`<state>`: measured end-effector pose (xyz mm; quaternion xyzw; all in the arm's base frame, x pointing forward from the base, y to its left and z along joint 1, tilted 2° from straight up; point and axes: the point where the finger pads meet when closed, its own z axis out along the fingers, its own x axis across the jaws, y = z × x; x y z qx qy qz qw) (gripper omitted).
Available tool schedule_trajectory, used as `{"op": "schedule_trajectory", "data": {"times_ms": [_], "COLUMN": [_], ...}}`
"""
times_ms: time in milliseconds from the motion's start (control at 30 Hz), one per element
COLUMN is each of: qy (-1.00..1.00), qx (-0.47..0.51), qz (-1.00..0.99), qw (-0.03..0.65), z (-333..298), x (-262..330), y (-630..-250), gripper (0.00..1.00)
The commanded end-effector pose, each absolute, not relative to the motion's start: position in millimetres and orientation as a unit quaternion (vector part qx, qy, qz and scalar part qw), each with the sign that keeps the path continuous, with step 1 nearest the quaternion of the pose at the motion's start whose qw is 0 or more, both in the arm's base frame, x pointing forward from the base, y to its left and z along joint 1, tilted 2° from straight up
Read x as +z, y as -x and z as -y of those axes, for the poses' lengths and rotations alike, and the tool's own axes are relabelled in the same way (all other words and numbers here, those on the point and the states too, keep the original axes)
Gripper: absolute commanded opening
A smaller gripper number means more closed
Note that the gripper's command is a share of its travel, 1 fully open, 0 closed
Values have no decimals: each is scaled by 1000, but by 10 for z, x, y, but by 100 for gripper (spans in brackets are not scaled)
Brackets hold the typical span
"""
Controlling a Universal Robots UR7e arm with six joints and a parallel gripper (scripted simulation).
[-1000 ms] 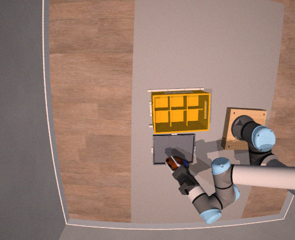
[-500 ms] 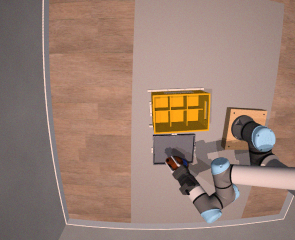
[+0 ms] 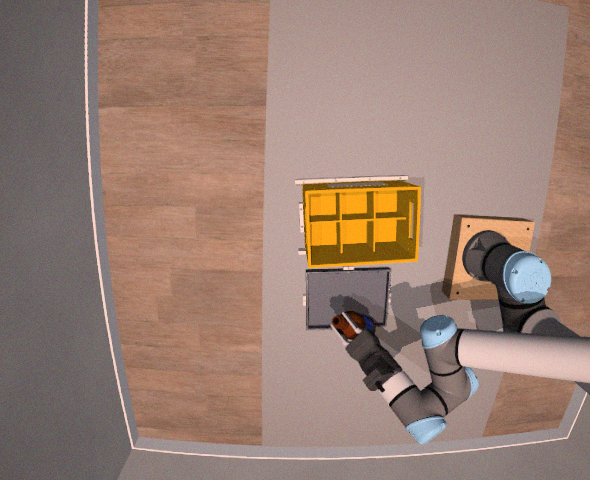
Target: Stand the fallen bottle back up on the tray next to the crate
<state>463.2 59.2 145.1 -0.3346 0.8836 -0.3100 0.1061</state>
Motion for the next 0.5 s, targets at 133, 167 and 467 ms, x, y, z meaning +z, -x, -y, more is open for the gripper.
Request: {"op": "schedule_trajectory", "data": {"times_ms": [133,167,467], "qy": [331,331,329], "qx": [-331,-332,-335], "qz": [-876,-876,-875], "qw": [115,116,118], "z": [-590,-590,-586], "x": [1457,1458,1472], "y": [-4621,-4620,-4626], "gripper": [0,0,0]}}
